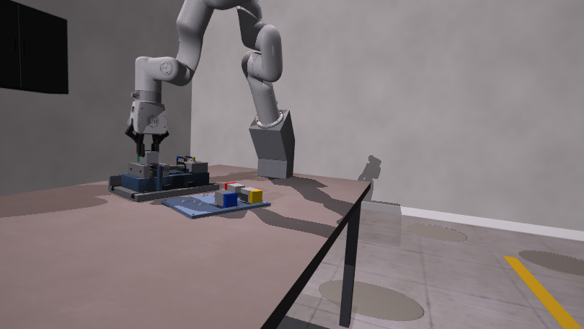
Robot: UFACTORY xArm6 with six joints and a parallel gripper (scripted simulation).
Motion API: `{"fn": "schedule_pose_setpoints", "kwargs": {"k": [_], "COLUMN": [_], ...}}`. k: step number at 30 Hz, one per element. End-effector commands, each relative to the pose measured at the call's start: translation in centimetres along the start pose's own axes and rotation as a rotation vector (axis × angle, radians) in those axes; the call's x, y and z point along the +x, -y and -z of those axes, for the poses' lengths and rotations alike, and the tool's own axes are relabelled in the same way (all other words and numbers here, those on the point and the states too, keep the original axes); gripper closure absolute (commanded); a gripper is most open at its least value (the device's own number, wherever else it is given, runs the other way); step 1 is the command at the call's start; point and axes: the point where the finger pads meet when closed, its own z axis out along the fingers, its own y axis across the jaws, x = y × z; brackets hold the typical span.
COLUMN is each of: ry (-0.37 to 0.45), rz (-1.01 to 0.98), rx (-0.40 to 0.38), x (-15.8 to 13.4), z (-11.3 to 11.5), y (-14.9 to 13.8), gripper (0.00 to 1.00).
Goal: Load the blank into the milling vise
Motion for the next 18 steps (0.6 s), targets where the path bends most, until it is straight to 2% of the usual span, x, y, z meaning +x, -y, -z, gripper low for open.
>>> {"fn": "schedule_pose_setpoints", "kwargs": {"k": [1, 18], "ry": [-0.001, -0.001], "rz": [0.001, 0.001], "rx": [0.003, 0.003], "x": [0.01, 0.01], "z": [0.10, -0.05], "y": [0.14, 0.14], "gripper": [1.00, 1.00]}}
